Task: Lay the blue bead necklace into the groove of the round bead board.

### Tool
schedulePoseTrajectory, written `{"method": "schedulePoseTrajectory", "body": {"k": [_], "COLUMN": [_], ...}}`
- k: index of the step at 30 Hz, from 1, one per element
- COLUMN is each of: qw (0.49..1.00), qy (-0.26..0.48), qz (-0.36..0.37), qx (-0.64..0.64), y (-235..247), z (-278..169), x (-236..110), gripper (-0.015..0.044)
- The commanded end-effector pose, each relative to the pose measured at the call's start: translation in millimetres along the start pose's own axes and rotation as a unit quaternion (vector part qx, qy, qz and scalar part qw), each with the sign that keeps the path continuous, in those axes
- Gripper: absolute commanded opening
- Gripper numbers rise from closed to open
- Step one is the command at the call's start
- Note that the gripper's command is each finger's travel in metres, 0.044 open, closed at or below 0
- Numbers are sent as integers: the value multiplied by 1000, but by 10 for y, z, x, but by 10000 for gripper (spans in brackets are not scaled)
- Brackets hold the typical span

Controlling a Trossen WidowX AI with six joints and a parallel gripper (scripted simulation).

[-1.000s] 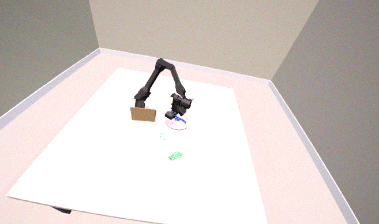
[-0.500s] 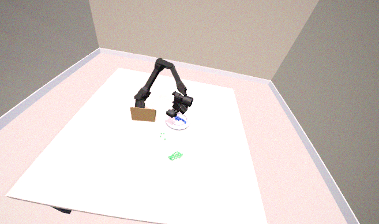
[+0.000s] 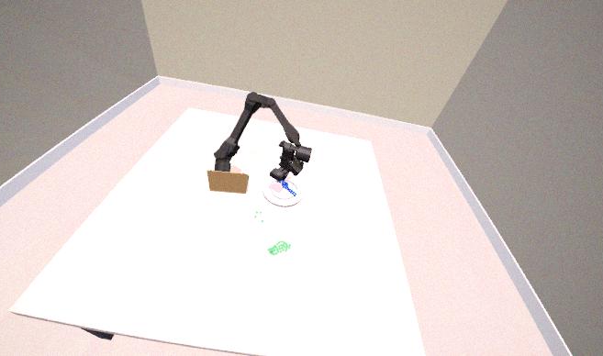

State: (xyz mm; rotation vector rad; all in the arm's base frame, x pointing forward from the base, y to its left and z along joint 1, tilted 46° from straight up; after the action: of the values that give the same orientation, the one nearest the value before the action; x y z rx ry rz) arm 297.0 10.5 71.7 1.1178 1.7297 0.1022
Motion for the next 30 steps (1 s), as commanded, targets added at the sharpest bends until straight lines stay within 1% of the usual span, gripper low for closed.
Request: {"method": "schedulePoseTrajectory", "body": {"k": [1, 6, 16, 30], "qw": [1000, 1000, 1000, 1000], "qy": [-1, -1, -1, -1], "qz": [4, 4, 4, 4], "qx": [-1, -1, -1, -1], "y": [79, 79, 80, 80], "z": [-19, -19, -19, -19], "x": [-18, -7, 143, 146], "gripper": [0, 0, 0, 0]}}
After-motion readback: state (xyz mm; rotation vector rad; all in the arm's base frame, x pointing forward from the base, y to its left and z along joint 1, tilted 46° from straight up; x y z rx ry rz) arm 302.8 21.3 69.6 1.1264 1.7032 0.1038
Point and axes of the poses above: the point midway between the two fingers, 35 mm back from their tips, its own x axis out along the fingers, its own y axis across the jaws, z = x × y, the point moved 7 cm from there along -x, back along the fingers, and after that the axes turned 8 degrees about x, right-handed, at the moved point
